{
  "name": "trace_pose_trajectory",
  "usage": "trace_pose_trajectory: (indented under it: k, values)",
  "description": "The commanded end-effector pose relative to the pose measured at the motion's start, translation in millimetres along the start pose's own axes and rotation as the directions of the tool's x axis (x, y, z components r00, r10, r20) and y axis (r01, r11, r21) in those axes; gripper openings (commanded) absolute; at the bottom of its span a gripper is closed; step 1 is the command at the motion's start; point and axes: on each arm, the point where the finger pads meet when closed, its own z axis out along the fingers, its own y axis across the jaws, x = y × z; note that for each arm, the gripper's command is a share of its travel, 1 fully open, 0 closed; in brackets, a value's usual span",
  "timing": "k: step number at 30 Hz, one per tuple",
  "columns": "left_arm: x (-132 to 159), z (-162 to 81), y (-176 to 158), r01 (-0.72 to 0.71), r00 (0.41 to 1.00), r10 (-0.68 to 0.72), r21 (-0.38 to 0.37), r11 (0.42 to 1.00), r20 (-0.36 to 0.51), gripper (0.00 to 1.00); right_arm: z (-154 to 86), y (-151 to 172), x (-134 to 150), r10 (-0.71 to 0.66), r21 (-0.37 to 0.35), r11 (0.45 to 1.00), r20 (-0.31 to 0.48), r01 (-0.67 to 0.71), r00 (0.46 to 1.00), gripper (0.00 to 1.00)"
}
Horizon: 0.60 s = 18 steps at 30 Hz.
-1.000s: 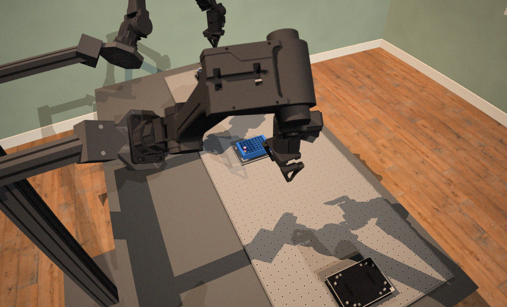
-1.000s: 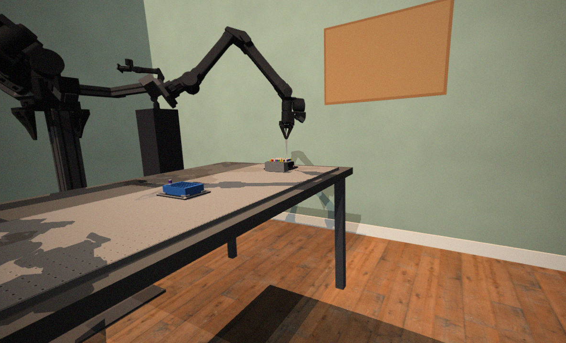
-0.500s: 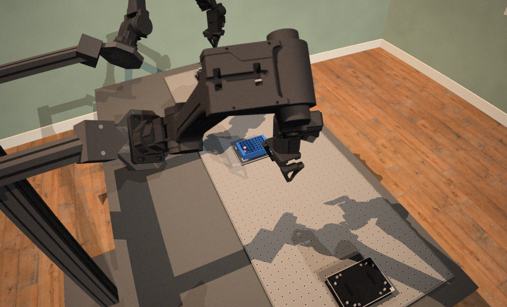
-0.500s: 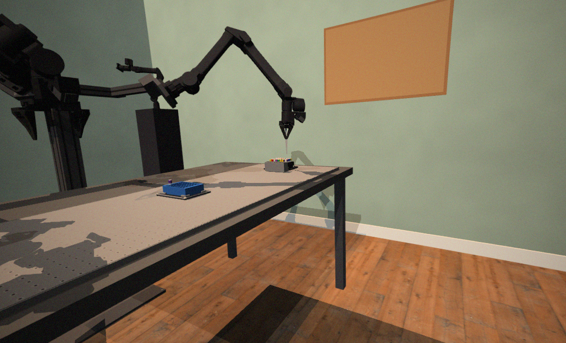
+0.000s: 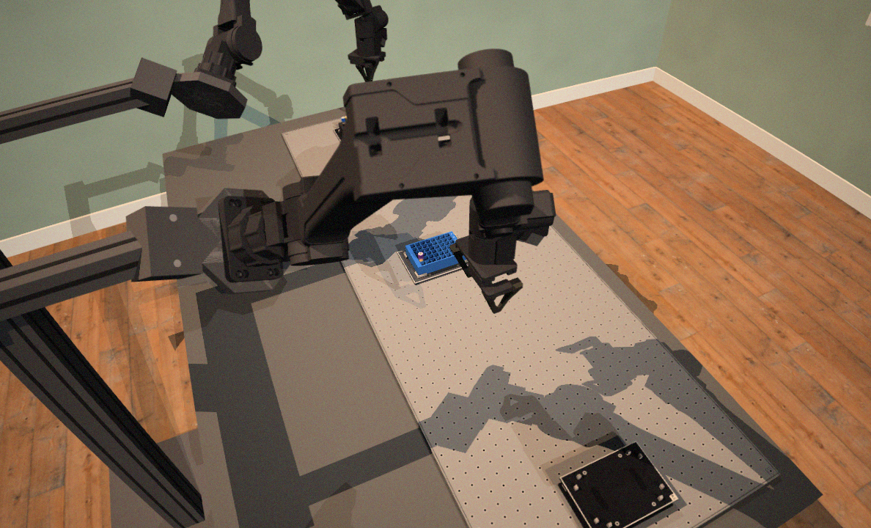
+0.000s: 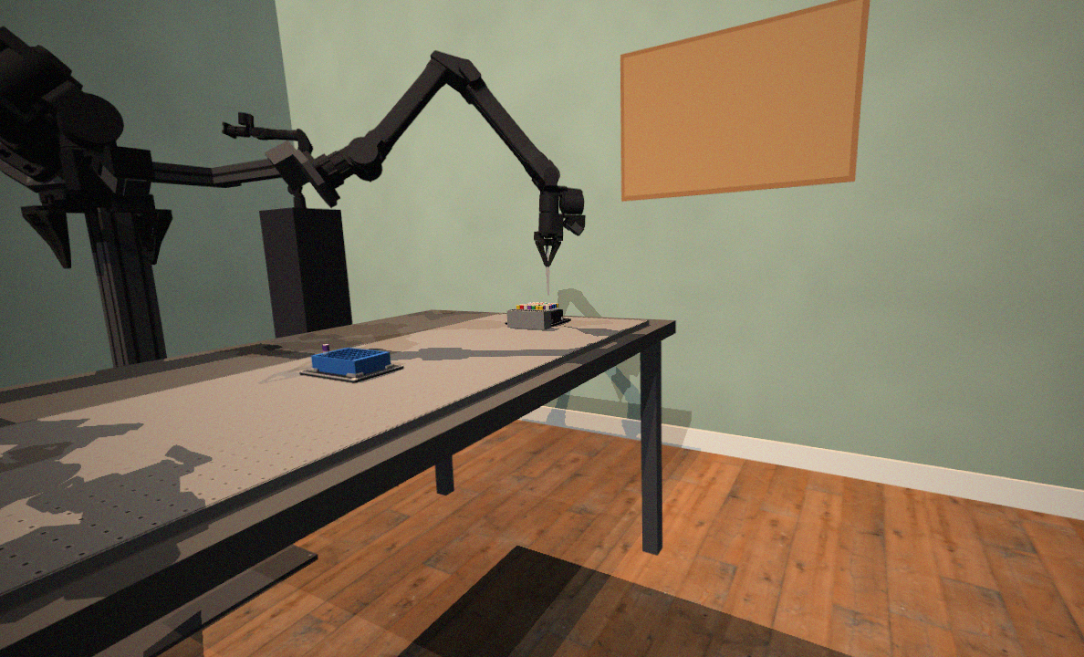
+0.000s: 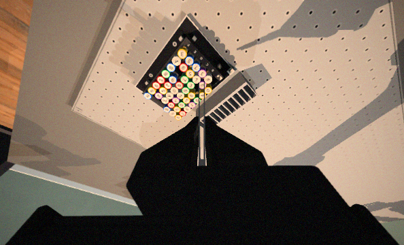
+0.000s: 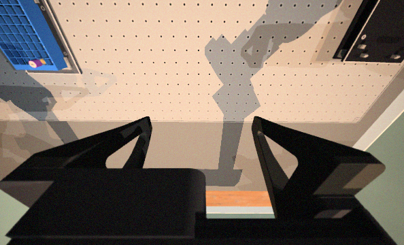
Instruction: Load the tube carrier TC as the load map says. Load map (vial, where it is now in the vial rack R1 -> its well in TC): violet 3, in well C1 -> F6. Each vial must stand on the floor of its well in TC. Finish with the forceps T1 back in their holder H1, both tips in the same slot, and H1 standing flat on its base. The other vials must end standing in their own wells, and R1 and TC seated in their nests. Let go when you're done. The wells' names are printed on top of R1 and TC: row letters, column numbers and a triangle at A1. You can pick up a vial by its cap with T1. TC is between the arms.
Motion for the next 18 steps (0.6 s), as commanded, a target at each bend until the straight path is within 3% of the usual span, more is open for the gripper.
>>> trace_pose_trajectory:
  k: [1, 18]
  values:
    - [-2.7, 10.5, 5.0, 0.0, 1.0, 0.0, -0.01, 1.0, 0.0, 0.07, -4.3, -5.8, -13.5, 0.037, 0.008, 0.999, 0.028, -0.037, 0.999, 1.0]
    - [-3.2, 10.4, 4.7, 0.002, 1.0, -0.002, -0.009, 1.0, 0.002, 0.07, -4.3, -5.8, -13.5, 0.037, 0.008, 0.999, 0.028, -0.037, 0.999, 1.0]
